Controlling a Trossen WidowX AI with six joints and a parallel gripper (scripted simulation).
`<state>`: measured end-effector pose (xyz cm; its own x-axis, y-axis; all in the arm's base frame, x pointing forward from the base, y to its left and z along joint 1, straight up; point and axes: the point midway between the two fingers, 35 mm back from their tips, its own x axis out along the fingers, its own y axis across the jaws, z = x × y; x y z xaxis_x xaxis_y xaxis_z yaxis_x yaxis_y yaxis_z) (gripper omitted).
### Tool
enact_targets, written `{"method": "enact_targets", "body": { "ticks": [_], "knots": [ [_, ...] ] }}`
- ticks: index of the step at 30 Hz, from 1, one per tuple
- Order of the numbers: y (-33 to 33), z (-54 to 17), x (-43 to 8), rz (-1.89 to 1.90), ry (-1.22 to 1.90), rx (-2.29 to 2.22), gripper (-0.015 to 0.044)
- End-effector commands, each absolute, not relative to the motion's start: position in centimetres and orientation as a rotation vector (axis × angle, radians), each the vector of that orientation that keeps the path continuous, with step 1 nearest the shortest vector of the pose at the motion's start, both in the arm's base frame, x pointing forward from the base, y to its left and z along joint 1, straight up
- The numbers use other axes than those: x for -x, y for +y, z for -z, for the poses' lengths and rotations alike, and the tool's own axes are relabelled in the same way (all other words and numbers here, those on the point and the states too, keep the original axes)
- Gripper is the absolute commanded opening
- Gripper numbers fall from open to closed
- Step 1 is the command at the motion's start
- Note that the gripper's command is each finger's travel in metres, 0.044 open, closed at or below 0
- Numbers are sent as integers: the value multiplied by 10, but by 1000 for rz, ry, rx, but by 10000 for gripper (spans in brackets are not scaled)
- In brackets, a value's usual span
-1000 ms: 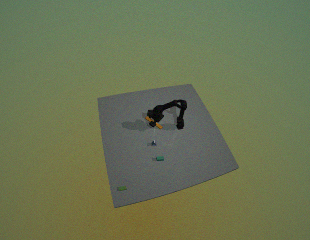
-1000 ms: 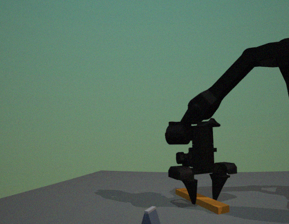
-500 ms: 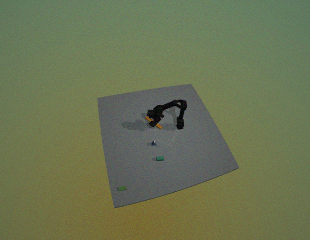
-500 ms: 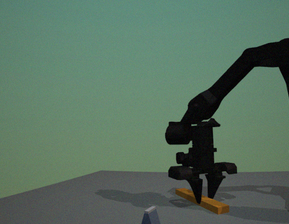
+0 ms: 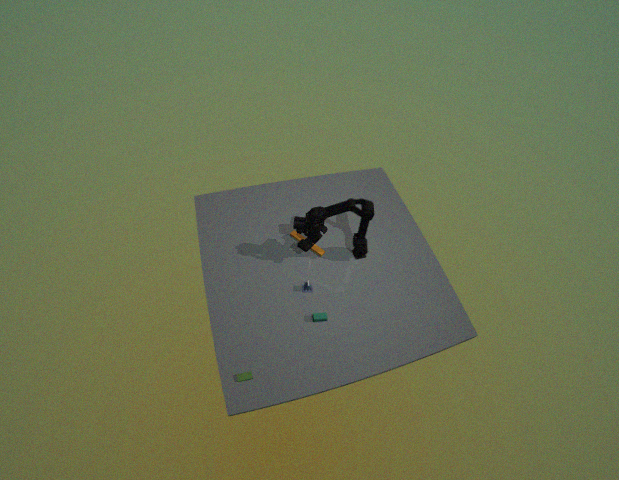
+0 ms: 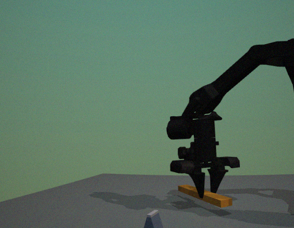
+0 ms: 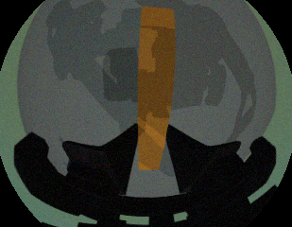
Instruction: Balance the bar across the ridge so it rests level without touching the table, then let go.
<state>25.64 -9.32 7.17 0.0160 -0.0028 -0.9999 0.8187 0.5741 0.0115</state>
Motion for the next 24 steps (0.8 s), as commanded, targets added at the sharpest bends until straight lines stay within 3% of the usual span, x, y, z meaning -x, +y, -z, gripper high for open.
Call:
{"method": "enact_targets", "body": {
  "ticks": [1,24],
  "knots": [
    [-94,-84,-259,739,1410,-748,0],
    [-93,-143,-255,739,1411,-745,0]
  ]
}}
